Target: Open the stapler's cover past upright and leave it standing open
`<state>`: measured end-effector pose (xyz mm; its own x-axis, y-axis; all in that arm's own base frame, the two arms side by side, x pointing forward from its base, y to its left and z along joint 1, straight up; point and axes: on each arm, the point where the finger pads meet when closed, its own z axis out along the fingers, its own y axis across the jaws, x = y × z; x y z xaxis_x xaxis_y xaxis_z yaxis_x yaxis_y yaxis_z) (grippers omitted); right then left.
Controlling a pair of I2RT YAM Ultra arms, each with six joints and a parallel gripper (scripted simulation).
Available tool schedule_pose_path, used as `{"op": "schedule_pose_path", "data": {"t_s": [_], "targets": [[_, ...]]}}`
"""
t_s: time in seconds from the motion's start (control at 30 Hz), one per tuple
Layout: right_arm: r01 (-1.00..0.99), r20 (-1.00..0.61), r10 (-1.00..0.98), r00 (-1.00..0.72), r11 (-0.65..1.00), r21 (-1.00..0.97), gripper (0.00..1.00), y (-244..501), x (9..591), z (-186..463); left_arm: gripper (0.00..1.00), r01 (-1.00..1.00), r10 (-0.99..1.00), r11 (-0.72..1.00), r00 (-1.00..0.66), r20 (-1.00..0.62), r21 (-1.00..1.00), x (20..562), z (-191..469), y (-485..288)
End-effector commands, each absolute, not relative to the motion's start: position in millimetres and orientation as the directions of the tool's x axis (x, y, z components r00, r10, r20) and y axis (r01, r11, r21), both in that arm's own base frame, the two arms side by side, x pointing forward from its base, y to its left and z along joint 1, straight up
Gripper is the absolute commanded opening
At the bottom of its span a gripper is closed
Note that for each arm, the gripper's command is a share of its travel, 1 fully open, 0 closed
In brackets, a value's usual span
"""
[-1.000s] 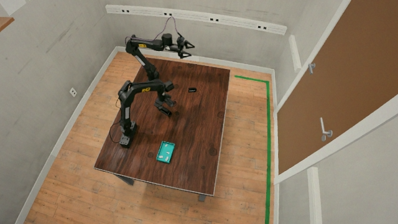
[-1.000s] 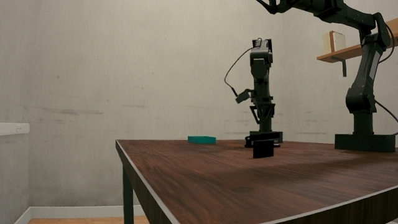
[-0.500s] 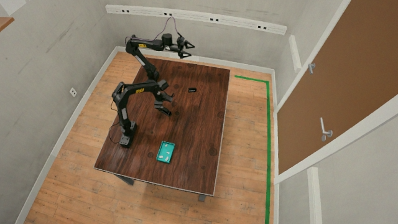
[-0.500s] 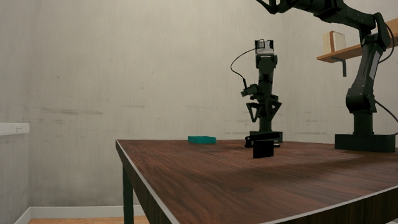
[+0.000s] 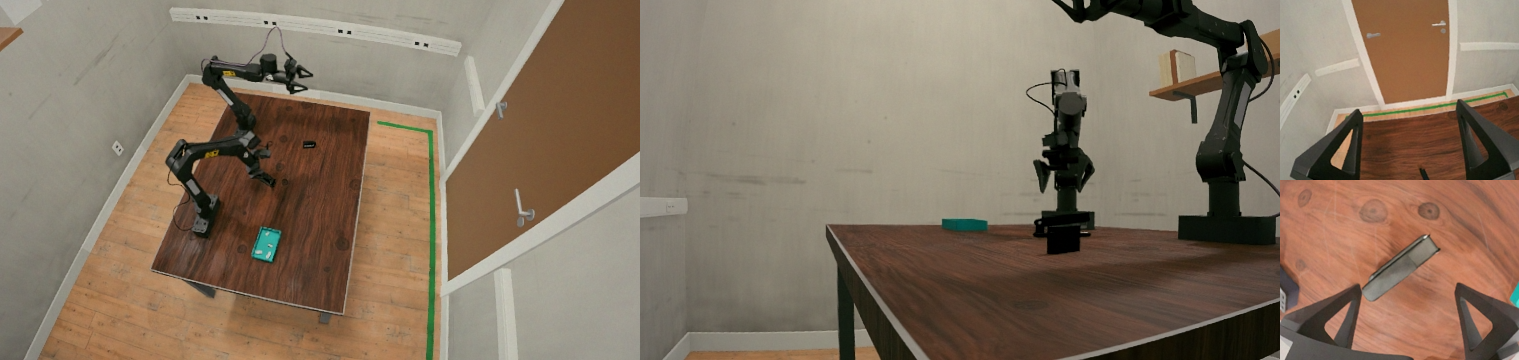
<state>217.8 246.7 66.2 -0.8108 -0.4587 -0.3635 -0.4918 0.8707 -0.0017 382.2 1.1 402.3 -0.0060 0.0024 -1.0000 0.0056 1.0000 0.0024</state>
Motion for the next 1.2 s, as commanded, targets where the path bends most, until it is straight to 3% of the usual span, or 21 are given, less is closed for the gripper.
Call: {"op": "schedule_pose_path", "data": {"t_s": [0.0, 0.27, 1.07, 1.17], "targets": [[-0.661, -0.492, -0.581, -0.649, 0.750, -0.014, 1.00, 255, 224, 82, 1.00, 0.000, 0.000, 1.000, 0.010, -1.000, 0.000, 381, 411, 1], [-0.774, -0.542, -0.676, -0.500, 0.629, -0.070, 1.00, 245, 218, 83, 1.00, 0.000, 0.000, 1.000, 0.010, -1.000, 0.000, 381, 411, 1], [-0.767, -0.531, -0.676, -0.511, 0.637, -0.073, 1.00, 242, 217, 81, 1.00, 0.000, 0.000, 1.000, 0.010, -1.000, 0.000, 381, 411, 1], [-0.737, -0.523, -0.640, -0.563, 0.675, -0.034, 0.66, 241, 217, 82, 1.00, 0.000, 0.000, 1.000, 0.010, -1.000, 0.000, 381, 411, 1]]}}
